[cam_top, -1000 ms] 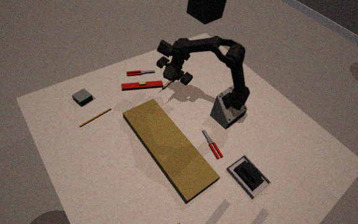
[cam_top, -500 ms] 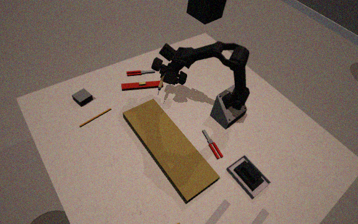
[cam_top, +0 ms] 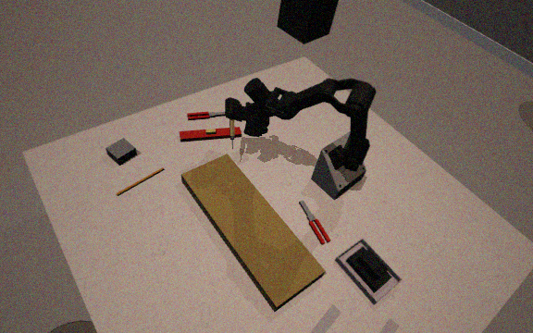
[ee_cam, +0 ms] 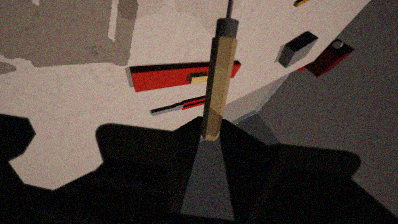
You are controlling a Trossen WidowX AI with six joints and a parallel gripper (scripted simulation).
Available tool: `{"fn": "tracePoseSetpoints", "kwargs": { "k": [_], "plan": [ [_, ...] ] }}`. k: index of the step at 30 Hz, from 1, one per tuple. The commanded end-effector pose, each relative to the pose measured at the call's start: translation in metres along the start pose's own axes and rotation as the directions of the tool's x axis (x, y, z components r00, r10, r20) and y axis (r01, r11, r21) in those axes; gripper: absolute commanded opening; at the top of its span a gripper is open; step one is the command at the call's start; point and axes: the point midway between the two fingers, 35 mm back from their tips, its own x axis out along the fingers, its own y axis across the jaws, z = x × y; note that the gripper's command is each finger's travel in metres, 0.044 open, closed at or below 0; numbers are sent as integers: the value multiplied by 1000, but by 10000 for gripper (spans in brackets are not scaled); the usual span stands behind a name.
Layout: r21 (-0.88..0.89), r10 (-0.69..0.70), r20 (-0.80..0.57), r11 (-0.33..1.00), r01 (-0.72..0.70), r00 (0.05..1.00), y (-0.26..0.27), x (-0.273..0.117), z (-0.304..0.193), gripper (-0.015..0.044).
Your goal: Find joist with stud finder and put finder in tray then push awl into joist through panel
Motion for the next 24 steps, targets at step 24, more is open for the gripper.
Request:
{"fn": "tracePoseSetpoints", "kwargs": {
  "k": [24],
  "plan": [
    [-690, -571, -210, 662, 294, 794, -62, -84, 14, 0]
  ]
}}
